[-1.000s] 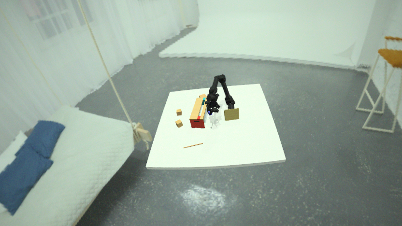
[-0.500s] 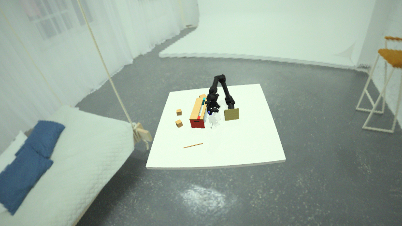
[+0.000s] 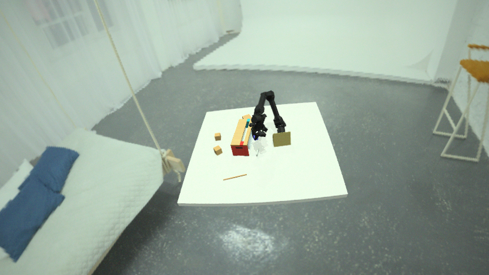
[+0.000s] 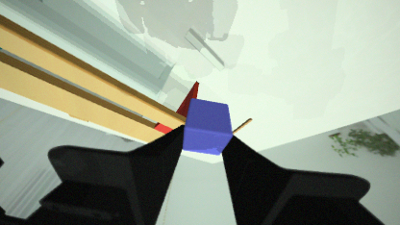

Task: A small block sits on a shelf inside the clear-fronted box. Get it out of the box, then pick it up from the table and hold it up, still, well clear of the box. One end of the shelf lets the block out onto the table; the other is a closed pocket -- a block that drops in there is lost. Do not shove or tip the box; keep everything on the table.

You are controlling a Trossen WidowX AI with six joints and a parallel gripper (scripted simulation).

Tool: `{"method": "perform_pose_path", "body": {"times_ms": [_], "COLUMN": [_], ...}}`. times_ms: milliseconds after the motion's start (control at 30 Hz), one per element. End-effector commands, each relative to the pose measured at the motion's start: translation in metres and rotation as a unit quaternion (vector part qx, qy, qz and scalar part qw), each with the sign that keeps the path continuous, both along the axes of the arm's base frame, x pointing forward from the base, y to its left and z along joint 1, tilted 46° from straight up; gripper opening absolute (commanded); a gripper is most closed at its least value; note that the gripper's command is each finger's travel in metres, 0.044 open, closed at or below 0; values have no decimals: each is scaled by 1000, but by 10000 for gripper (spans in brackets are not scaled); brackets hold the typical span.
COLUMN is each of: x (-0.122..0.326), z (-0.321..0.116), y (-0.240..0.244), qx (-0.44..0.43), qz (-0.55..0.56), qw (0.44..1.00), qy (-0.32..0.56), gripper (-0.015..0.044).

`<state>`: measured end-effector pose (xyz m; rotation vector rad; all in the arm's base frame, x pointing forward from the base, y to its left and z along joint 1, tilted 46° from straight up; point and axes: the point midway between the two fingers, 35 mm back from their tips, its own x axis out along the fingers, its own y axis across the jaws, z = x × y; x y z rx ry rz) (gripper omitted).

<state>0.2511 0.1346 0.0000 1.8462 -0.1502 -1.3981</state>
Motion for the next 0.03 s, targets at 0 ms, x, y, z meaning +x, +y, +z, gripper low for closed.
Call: {"method": "perform_pose_path", "body": {"times_ms": [0], "x": [0], "z": [0], "y": [0], "qx": [1], "qz": [0], "qw": [1000], "qy": [2], "gripper": [0]}}
